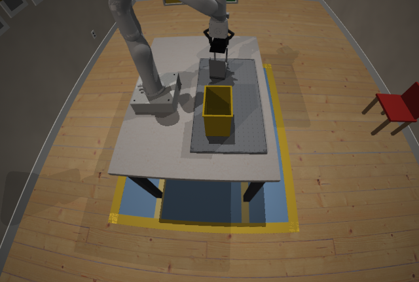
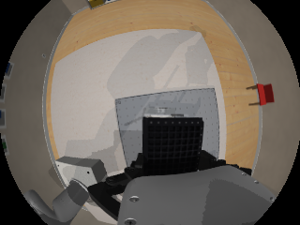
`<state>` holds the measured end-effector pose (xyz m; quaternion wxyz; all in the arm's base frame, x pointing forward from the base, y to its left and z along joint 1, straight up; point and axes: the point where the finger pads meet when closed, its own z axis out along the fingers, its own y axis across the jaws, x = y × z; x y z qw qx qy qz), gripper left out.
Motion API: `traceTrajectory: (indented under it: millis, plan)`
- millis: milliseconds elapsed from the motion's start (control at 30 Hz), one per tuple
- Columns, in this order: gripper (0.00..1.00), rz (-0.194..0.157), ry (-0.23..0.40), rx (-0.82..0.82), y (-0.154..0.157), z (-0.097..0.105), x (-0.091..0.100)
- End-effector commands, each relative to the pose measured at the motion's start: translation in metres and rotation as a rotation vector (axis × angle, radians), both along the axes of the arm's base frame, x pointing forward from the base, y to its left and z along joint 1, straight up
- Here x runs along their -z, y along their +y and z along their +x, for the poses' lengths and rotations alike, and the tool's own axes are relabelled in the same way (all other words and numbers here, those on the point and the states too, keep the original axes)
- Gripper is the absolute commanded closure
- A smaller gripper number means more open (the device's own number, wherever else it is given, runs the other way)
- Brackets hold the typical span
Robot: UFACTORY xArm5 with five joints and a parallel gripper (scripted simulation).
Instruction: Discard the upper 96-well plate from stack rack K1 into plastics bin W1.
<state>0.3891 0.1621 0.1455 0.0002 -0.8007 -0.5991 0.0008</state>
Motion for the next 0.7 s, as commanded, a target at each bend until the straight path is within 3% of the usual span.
traceTrajectory:
  millis: [0,667]
  plan:
    - [1.0,0.001,-0.003,0.0,0.0,0.001,-0.008]
    - [1.0,0.001,-0.003,0.0,0.0,0.001,-0.038]
